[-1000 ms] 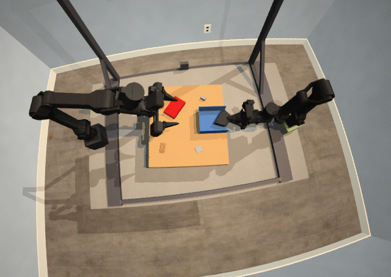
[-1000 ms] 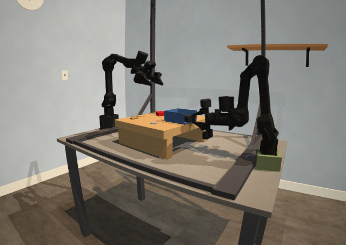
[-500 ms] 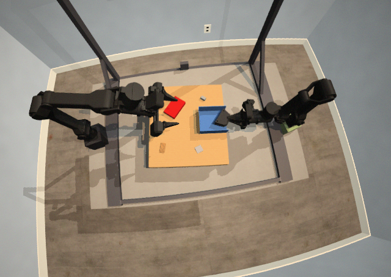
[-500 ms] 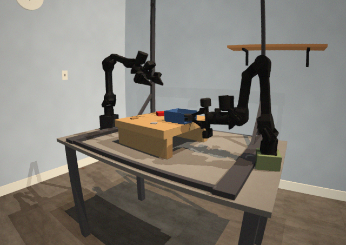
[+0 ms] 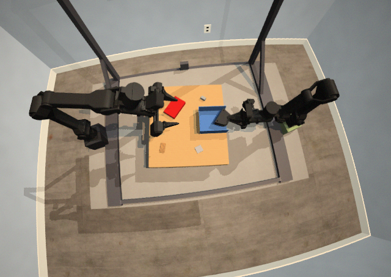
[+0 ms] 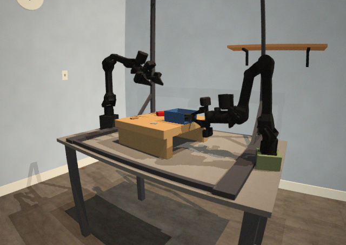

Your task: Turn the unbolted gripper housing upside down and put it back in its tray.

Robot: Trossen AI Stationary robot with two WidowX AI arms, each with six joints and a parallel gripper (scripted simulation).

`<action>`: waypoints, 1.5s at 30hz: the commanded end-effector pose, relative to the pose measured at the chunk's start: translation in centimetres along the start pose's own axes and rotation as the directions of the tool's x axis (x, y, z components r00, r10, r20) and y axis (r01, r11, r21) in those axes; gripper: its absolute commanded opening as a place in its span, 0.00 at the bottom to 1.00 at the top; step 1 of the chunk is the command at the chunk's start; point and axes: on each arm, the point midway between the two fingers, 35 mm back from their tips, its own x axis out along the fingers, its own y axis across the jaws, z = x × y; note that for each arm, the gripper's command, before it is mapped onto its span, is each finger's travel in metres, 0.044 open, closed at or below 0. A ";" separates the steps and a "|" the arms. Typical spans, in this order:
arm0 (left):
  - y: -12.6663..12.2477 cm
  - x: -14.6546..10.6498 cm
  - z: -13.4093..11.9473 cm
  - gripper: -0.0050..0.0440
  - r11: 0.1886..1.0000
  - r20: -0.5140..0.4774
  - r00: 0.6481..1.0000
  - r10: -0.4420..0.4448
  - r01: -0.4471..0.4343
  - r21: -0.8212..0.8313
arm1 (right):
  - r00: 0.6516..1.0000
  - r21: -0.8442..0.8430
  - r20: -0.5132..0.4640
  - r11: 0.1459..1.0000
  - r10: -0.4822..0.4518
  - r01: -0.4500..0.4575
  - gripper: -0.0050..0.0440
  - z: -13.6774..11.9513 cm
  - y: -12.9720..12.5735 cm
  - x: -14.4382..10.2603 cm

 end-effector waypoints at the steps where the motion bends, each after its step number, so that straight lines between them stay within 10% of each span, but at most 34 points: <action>1: 1.3 0.2 0.0 0.34 1.000 0.000 1.000 0.031 -0.031 0.002 | 1.000 -0.003 0.024 1.000 0.005 -0.005 1.00 0.9 0.1 -0.5; 45: 5.3 -0.3 0.0 0.34 0.999 0.000 0.999 0.032 -0.032 0.002 | 1.000 -0.003 0.024 1.000 0.005 -0.005 1.00 0.9 0.1 -0.5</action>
